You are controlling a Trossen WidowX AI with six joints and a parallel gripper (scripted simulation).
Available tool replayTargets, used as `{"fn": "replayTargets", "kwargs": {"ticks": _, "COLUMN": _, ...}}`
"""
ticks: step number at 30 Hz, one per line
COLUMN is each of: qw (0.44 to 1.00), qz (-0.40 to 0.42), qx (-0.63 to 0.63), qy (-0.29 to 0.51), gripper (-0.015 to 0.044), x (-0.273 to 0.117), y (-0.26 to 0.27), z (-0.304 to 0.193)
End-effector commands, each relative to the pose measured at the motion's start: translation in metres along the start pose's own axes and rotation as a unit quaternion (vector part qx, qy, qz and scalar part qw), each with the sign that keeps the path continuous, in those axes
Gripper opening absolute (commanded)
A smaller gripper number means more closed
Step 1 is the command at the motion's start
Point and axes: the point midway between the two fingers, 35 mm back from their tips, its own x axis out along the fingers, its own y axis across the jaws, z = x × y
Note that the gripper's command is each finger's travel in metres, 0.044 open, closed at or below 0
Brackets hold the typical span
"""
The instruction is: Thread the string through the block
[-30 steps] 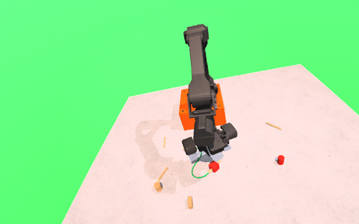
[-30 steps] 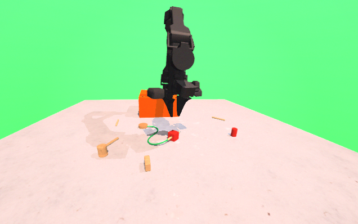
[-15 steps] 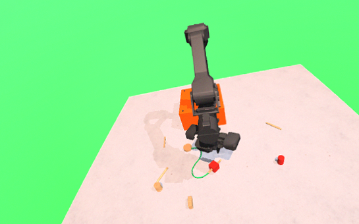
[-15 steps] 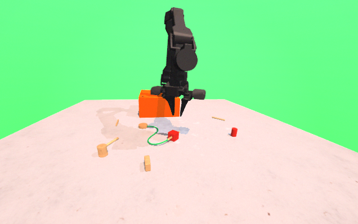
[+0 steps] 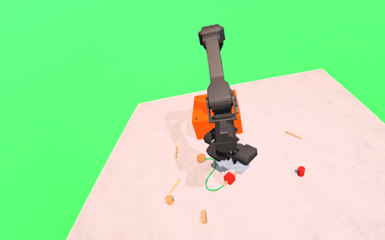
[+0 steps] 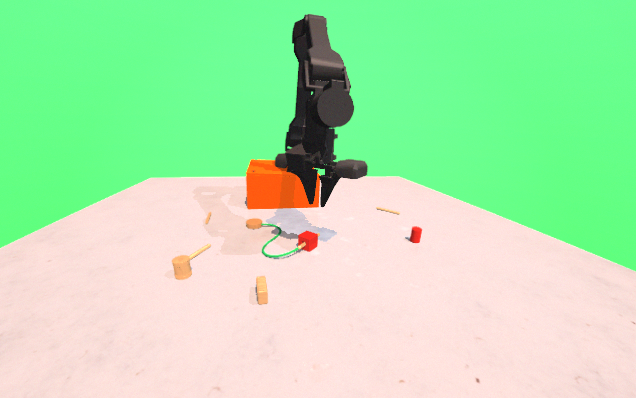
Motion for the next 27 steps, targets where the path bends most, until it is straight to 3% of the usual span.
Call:
{"fn": "replayTargets", "kwargs": {"ticks": 1, "qw": 1.0, "qz": 0.001, "qx": 0.004, "qy": 0.001, "gripper": 0.0122, "x": 0.004, "y": 0.001, "z": 0.0}}
{"fn": "replayTargets", "kwargs": {"ticks": 27, "qw": 1.0, "qz": 0.001, "qx": 0.004, "qy": 0.001, "gripper": 0.0122, "x": 0.047, "y": 0.002, "z": 0.001}}
